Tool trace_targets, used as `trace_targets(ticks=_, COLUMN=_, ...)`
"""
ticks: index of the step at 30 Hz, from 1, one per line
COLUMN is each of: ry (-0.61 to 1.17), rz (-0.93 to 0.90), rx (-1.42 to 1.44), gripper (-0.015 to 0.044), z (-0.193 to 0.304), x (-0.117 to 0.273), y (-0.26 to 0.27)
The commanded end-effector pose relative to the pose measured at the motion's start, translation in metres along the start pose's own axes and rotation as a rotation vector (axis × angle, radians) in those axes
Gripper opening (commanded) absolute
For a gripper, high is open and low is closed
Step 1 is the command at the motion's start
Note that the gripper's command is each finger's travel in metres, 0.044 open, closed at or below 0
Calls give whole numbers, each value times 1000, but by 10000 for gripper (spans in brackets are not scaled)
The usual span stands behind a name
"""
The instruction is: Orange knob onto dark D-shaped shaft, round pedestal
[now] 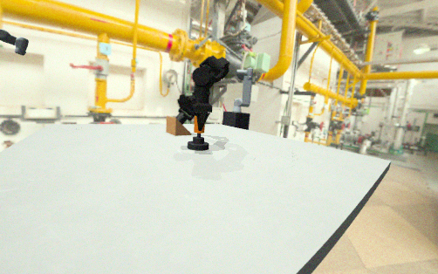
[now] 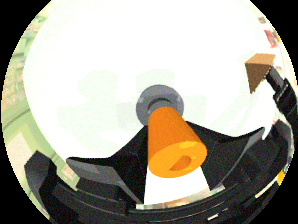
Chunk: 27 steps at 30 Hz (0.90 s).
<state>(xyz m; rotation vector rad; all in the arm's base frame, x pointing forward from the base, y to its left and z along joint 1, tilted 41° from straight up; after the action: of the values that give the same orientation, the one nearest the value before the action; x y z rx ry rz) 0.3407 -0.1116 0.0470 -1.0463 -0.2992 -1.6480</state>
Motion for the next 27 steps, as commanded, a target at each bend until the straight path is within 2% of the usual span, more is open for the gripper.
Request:
trace_targets(ticks=1, ry=-2, rz=-2, rx=-28, gripper=0, z=-1, x=-1, y=0)
trace_targets(ticks=22, ry=-2, rz=-2, rx=-28, gripper=0, z=0, x=2, y=0)
trace_targets(ticks=27, ry=-2, rz=-2, rx=-153, gripper=0, z=0, x=2, y=0)
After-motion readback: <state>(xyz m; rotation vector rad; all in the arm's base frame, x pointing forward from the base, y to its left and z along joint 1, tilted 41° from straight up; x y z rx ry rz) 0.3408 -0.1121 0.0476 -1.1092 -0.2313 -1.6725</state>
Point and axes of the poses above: the point midway between the two fingers, 35 mm back from their tips, its own x axis back along the fingers, its own y axis across the jaws, z = x × y, the point moved 6 cm from there along x, back along the fingers, and after that the axes turned 3 degrees about -x, right-handed, at the moved point
